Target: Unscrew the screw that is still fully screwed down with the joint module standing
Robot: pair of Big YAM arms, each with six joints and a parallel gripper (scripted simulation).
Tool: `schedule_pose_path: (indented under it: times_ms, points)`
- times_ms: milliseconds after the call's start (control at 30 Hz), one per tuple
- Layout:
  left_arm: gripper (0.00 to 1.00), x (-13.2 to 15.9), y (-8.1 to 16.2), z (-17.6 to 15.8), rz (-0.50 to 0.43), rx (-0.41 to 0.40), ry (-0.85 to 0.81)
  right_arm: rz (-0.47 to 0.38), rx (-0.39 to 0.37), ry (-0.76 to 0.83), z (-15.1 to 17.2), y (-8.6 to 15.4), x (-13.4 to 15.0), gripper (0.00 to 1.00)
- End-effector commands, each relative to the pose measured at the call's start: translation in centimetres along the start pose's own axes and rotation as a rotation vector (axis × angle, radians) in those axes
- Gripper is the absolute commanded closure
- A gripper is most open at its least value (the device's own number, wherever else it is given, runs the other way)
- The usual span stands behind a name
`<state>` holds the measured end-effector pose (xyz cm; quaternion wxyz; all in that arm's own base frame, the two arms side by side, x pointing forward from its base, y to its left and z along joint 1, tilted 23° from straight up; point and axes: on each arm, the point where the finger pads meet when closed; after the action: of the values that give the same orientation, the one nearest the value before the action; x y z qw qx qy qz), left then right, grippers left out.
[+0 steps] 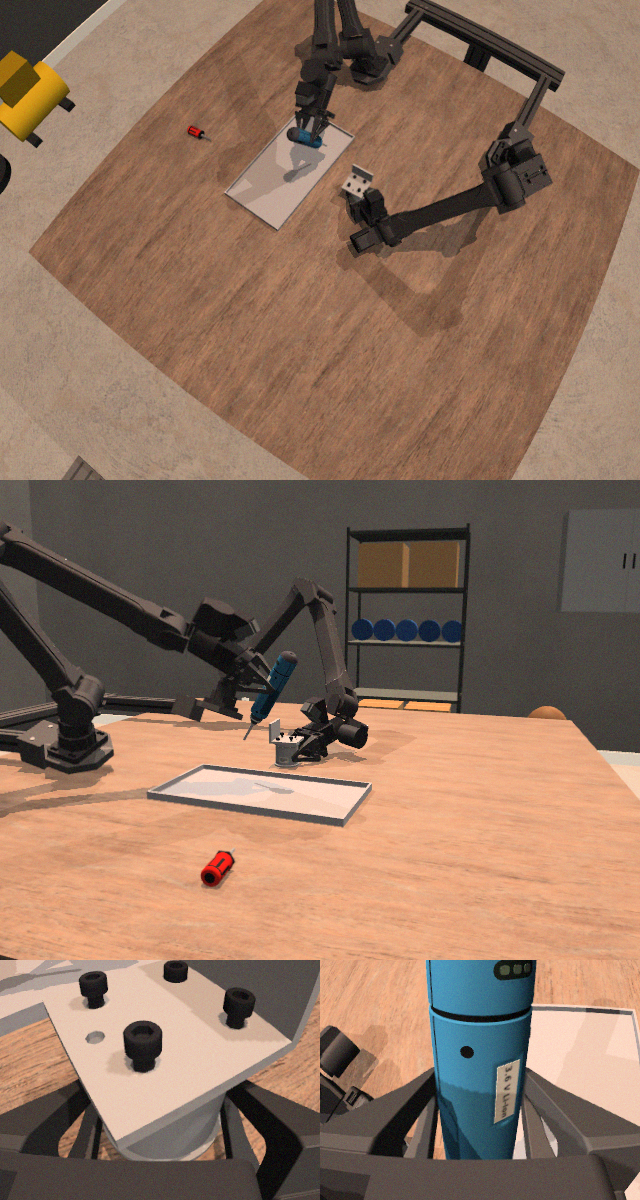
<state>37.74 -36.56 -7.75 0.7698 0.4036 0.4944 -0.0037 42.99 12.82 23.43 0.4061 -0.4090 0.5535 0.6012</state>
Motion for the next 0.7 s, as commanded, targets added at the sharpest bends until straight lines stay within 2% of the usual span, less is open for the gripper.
schedule_pose_path:
  times_ms: [0,333,367,400,533,567,667]
  points:
    - [0.41,-0.3,0.3,0.9,0.001,-0.011,-0.017,-0.091,-0.033,0.005,1.2,1.1,-2.7,0.58]
    - [0.41,-0.3,0.3,0.9,0.001,-0.011,-0.017,-0.162,-0.115,0.084,4.6,3.1,-1.6,0.58]
    - [0.41,-0.3,0.3,0.9,0.001,-0.011,-0.017,-0.175,-0.124,0.089,5.1,3.3,-1.9,0.58]
    - [0.41,-0.3,0.3,0.9,0.001,-0.011,-0.017,-0.222,-0.133,0.068,5.8,3.4,-5.0,0.58]
    - [0.41,-0.3,0.3,0.9,0.001,-0.011,-0.017,-0.222,-0.134,0.068,5.8,3.4,-5.0,0.58]
    - [0.41,-0.3,0.3,0.9,0.001,-0.011,-0.017,-0.18,-0.132,0.097,5.4,3.5,-1.6,0.58]
    - [0.41,-0.3,0.3,0.9,0.001,-0.011,-0.017,-0.2,-0.156,0.118,6.2,4.3,-1.2,0.58]
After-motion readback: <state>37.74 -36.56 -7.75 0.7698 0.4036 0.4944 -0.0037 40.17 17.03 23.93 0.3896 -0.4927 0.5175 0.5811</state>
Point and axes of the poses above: on each arm, the point where the finger pads meet when closed, its own y axis back along the fingers, its own z axis across the jaws, x = y × z, and after that the axes turned 12 degrees about -y, right-handed
